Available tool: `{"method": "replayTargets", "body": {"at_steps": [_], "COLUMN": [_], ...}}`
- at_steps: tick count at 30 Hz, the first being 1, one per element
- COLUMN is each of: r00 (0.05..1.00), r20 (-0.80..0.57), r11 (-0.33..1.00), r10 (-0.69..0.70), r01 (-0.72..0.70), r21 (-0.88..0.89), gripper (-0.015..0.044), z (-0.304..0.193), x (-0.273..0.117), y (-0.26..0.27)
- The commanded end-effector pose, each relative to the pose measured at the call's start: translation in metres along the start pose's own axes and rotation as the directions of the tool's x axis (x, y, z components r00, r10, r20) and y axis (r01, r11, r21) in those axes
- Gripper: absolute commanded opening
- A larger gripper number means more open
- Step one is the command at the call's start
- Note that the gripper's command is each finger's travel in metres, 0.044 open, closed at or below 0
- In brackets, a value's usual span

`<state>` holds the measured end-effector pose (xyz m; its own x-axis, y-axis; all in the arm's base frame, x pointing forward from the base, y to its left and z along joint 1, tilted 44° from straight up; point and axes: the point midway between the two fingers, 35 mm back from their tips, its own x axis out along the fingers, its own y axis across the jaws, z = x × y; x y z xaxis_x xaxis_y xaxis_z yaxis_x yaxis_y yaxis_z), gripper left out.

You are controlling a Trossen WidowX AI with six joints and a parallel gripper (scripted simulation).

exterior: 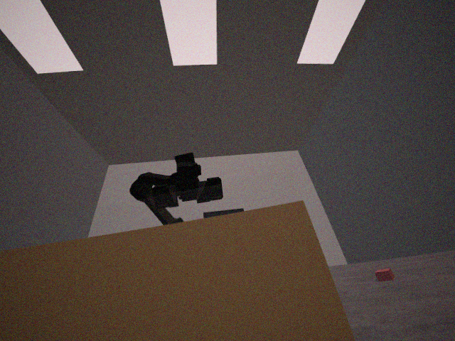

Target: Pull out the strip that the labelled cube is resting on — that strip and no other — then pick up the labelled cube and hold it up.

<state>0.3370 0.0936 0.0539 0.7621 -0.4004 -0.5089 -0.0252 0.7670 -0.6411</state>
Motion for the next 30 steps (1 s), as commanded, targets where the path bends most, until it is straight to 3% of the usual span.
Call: {"method": "replayTargets", "body": {"at_steps": [1,7,20,30], "r00": [0.993,0.946,0.703,0.686], "r20": [-0.116,-0.322,-0.709,-0.725], "r11": [0.999,0.998,0.983,0.981], "r10": [0.016,0.033,-0.049,-0.057], "r01": [-0.013,-0.012,0.161,0.174], "r21": [0.031,0.067,0.091,0.087], "gripper": [0.0138,0.0,0.0,0.0], "z": [0.007,0.007,-0.028,-0.033], "x": [0.023,0.058,0.117,0.121], "y": [0.015,0.037,0.065,0.068]}}
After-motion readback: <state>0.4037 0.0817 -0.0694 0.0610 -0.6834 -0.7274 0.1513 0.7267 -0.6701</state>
